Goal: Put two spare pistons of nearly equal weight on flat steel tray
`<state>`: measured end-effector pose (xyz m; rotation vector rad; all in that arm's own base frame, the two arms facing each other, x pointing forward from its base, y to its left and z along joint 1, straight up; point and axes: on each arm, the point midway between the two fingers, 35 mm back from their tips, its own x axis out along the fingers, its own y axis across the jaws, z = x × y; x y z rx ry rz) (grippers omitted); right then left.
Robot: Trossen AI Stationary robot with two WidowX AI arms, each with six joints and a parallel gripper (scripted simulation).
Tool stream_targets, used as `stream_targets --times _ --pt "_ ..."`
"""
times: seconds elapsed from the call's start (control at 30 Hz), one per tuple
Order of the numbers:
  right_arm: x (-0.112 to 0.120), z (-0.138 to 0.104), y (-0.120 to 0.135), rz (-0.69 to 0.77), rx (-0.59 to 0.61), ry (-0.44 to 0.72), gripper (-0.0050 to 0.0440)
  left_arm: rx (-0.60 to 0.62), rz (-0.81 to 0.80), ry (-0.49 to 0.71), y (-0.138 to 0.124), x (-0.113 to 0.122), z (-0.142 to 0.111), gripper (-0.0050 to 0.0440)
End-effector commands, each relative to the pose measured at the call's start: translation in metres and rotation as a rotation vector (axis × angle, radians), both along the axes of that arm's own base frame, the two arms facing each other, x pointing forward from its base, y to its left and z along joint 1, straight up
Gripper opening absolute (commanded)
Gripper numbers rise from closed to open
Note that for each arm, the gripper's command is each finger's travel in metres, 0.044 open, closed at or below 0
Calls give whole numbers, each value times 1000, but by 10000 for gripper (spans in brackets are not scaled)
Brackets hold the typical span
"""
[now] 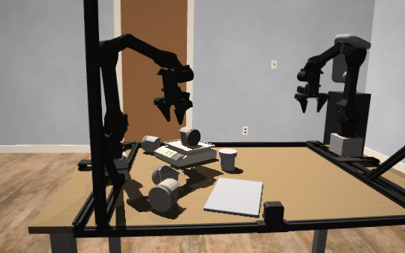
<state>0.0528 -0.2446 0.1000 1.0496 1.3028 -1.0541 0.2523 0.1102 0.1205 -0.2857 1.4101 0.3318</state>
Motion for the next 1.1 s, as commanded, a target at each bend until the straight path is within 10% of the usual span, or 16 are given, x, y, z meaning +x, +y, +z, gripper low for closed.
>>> stream_targets --times 0.0,1.07 --pt "0 0 0 2 2 -2 440 27 -14 -76 -8 -15 -12 378" --pt "0 0 0 2 2 -2 440 79 -40 -211 -21 -42 -39 378"
